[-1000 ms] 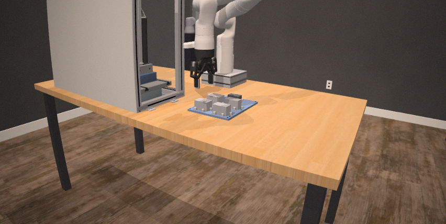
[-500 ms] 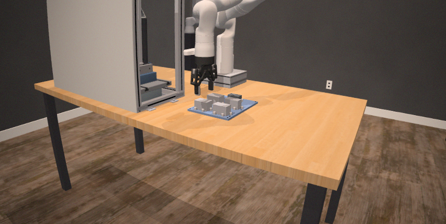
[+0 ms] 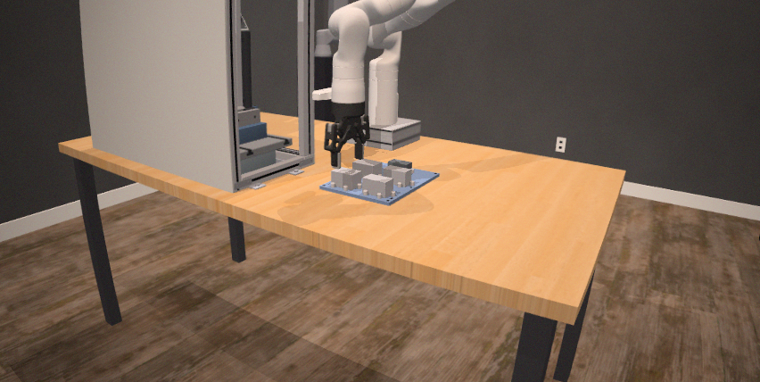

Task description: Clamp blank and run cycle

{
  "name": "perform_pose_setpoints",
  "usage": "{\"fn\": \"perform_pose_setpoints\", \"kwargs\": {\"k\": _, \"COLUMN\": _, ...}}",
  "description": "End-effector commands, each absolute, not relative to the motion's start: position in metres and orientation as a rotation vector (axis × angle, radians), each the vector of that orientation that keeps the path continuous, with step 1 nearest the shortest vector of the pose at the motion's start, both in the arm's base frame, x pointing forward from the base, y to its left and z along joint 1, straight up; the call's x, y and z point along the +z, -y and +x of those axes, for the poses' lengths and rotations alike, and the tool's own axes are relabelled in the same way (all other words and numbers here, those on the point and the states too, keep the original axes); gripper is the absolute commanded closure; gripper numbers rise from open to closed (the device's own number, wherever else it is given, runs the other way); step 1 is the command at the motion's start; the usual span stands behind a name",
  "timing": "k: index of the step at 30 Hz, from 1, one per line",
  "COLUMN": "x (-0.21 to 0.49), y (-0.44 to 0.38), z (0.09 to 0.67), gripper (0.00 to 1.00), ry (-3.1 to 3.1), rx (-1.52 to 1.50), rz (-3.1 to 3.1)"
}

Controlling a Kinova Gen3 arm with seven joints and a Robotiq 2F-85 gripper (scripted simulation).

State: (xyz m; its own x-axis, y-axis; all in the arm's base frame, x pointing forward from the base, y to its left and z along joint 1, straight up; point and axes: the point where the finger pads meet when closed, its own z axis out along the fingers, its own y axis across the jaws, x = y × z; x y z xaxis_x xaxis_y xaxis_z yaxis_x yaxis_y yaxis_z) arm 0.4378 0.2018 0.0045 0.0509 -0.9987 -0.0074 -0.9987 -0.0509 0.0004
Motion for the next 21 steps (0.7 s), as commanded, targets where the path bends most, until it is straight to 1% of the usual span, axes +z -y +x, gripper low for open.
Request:
{"fn": "perform_pose_setpoints", "kwargs": {"k": 1, "x": 0.0018, "y": -0.1983, "z": 0.4402, "gripper": 0.0, "ry": -2.162, "rx": 0.0, "rz": -2.269}}
{"fn": "perform_pose_setpoints", "kwargs": {"k": 21, "x": 0.0018, "y": -0.1983, "z": 0.4402, "gripper": 0.0, "ry": -2.162, "rx": 0.0, "rz": -2.269}}
